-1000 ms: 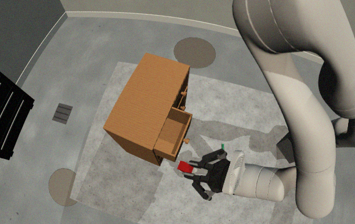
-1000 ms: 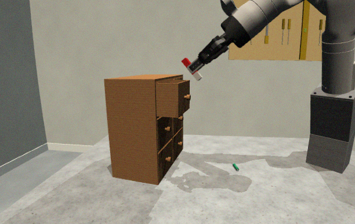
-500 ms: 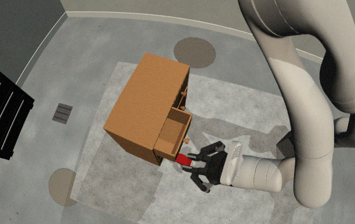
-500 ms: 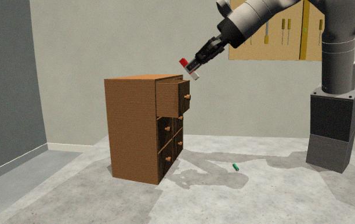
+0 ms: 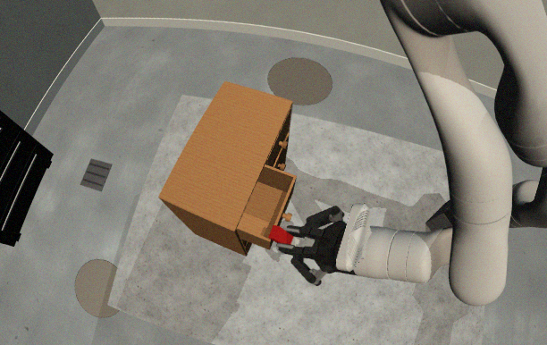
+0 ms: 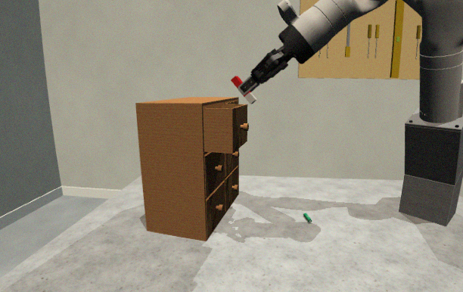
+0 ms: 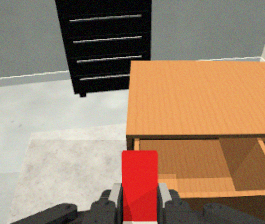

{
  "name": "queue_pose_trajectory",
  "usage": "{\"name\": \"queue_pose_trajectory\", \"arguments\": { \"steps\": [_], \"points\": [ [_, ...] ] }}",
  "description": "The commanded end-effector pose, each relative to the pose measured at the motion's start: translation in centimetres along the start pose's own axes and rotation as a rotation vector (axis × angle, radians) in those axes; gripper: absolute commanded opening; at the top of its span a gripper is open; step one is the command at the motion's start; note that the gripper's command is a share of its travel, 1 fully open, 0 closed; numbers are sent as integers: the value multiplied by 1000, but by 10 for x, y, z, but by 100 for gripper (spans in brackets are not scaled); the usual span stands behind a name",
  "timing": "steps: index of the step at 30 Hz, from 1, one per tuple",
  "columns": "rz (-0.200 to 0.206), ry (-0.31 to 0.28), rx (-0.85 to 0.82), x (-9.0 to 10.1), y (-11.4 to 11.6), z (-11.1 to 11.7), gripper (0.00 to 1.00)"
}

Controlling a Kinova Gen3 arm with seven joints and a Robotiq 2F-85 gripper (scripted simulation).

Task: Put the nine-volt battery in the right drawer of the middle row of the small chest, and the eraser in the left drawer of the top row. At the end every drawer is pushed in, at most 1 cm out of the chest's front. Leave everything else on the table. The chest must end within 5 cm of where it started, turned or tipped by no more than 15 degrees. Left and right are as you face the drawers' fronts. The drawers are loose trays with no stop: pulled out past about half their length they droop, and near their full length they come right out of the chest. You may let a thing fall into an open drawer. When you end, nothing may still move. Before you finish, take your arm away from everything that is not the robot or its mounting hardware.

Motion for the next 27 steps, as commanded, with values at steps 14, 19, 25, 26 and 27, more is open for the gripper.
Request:
{"name": "queue_pose_trajectory", "arguments": {
  "steps": [14, 19, 25, 26, 27],
  "points": [
    [-9, 4, -5, -9, 21, 10, 19],
    [-9, 4, -5, -12, 26, 13, 19],
    [-9, 4, -5, -15, 33, 16, 19],
    [-9, 4, -5, -16, 35, 16, 19],
    [-9, 4, -5, -16, 35, 16, 19]
  ]
}}
Point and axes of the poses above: the point where the finger pads meet when closed, its own x axis back along the fingers, its own y axis across the jaws, z = x × y, the point moved 8 cm from there along x, back along the fingers, and after that the axes turned 3 degrees about -x, right-handed, at the moved point
